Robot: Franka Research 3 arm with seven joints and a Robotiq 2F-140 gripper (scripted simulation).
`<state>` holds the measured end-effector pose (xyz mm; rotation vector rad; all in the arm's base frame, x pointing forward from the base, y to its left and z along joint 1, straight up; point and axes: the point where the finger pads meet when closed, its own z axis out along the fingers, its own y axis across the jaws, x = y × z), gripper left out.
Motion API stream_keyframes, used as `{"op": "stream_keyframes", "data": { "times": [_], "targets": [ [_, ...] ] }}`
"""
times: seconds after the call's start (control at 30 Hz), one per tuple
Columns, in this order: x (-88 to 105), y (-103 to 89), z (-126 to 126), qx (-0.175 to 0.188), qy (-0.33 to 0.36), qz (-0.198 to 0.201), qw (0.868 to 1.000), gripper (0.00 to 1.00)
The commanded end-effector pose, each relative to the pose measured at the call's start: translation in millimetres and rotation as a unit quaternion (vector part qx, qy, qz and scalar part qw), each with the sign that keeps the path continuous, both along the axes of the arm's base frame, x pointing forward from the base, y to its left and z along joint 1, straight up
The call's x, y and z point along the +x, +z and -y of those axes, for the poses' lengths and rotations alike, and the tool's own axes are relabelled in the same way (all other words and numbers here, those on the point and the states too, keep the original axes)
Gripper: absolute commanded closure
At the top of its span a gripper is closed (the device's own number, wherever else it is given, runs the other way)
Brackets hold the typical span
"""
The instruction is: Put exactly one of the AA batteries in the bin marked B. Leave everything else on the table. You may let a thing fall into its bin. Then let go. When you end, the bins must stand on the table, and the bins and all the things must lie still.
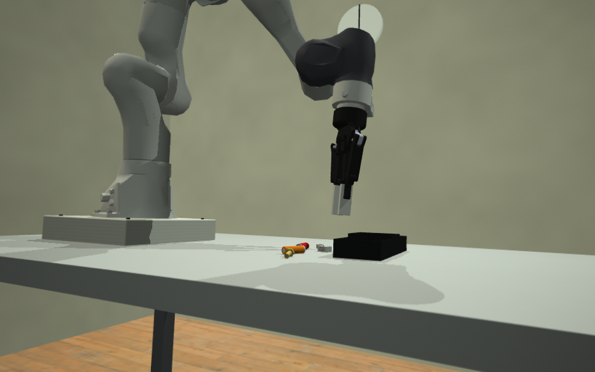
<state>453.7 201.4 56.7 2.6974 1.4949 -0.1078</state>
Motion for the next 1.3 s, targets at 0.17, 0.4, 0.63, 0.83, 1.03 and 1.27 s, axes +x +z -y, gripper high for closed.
{"op": "stream_keyframes", "data": {
  "times": [0.17, 0.4, 0.63, 0.83, 1.03, 1.27],
  "targets": [
    [3.4, 1.5, -0.5, 0.008, 0.115, 0.001, 0.993, 0.83],
    [4.0, 1.5, -0.7, 0.010, 0.168, 0.003, 0.986, 0.83],
    [4.1, 1.5, -0.8, 0.013, 0.217, 0.003, 0.976, 0.83],
    [4.1, 1.5, -0.9, 0.016, 0.259, 0.003, 0.966, 0.83],
    [4.0, 1.5, -1.0, 0.020, 0.300, 0.003, 0.954, 0.83],
    [3.8, 1.5, -1.1, 0.025, 0.345, 0.003, 0.938, 0.83]
  ]
}}
